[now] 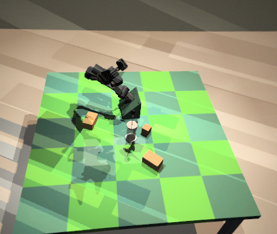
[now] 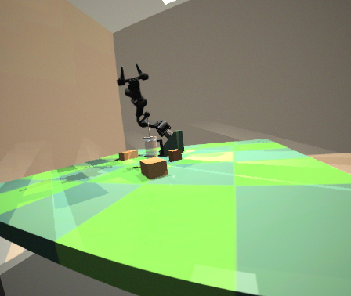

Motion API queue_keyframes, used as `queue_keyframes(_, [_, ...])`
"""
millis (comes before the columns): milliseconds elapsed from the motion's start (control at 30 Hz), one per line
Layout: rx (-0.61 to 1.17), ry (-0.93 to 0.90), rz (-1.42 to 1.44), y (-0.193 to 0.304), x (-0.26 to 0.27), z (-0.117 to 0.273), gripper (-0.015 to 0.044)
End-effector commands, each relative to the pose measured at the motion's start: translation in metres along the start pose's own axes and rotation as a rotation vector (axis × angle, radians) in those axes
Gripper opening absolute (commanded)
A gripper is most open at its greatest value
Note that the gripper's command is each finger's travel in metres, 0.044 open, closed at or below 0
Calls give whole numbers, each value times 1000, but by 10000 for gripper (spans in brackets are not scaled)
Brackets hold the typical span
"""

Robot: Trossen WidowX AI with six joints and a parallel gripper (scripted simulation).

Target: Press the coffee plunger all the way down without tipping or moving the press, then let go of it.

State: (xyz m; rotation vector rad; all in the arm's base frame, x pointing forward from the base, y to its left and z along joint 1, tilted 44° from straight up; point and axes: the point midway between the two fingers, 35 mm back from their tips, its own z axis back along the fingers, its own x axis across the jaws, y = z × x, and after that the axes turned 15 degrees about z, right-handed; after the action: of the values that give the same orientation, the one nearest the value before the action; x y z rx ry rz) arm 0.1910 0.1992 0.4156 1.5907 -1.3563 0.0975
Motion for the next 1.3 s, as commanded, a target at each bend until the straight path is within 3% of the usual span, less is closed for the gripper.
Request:
queue_keyframes(0, [-12,3,5,-2,-1,-1,426])
queue_keyframes(100, [-124,32,55,-24,-12,-6,440])
queue_keyframes(300, [-546,270,355,-105,-63,-1,440])
queue_keyframes(433, [-801,575,673,-151,-99,29,440])
queue_keyframes(600, [-986,1138,1197,-182,-125,89,440])
queue_keyframes(767, [-912,1794,1834,-176,-114,131,440])
queue_keyframes(967, [-564,2297,2433,-152,-101,123,440])
queue_keyframes(1067, [-507,2383,2480,-149,-96,126,440])
queue_keyframes(1267, [-509,2383,2478,-165,-95,147,440])
